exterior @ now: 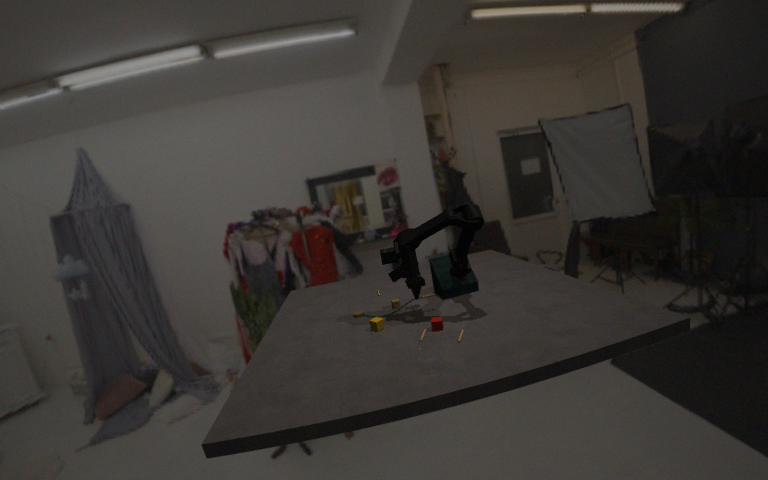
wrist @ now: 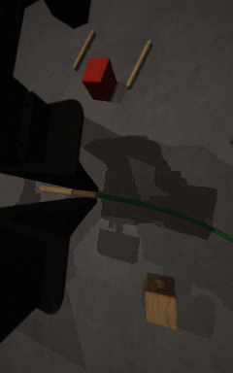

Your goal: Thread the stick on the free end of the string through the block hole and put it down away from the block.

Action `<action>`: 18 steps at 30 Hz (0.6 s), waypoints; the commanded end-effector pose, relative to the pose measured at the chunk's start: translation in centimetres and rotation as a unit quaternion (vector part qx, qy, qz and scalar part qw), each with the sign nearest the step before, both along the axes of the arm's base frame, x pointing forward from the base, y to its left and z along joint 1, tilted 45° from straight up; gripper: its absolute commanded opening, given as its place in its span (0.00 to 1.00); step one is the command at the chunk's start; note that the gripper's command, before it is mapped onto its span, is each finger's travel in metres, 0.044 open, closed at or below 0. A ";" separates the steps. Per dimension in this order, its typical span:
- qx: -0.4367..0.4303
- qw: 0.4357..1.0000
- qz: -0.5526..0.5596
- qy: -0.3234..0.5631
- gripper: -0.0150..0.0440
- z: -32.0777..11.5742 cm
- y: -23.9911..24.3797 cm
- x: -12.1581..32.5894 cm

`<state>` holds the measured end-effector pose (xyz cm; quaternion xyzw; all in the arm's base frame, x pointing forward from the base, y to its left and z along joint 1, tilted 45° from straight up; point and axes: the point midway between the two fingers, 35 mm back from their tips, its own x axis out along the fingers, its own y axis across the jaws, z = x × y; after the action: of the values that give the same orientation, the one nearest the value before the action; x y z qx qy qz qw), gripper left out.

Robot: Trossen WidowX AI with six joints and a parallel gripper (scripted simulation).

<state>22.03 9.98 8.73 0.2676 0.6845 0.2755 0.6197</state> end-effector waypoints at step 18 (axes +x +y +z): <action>0.010 0.995 -0.068 0.079 0.25 0.0 -0.6 2.6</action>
<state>24.06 9.49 8.58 0.3258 0.7070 0.2277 0.5849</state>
